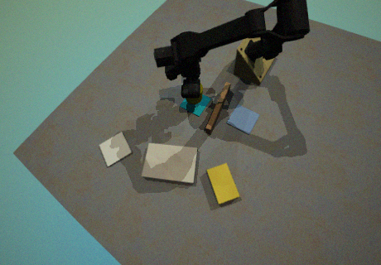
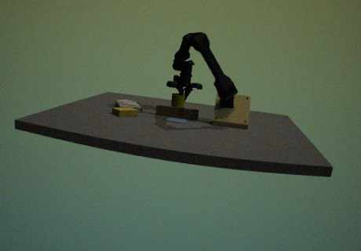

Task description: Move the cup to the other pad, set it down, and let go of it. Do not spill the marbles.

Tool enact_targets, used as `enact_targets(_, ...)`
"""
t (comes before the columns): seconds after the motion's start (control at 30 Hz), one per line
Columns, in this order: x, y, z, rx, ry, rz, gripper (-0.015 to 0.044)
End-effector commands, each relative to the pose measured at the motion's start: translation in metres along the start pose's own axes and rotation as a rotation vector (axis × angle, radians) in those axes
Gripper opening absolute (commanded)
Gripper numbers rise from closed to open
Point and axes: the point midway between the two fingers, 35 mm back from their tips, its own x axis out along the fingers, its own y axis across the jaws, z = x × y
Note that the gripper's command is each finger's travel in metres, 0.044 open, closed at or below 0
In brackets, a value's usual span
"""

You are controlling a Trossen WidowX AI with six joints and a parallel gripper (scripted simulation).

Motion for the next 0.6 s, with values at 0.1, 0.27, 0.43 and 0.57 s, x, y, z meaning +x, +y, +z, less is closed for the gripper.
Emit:
enact_targets(0.1, 0.015, -0.001, -0.002, 0.011, 0.009, 0.005, 0.0)
enact_targets(0.27, 0.024, -0.001, -0.003, 0.01, 0.009, 0.005, 0.0)
enact_targets(0.43, 0.03, -0.002, -0.003, 0.01, 0.01, 0.005, 0.0)
enact_targets(0.57, 0.027, -0.001, -0.002, 0.001, 0.004, 0.0, 0.0)
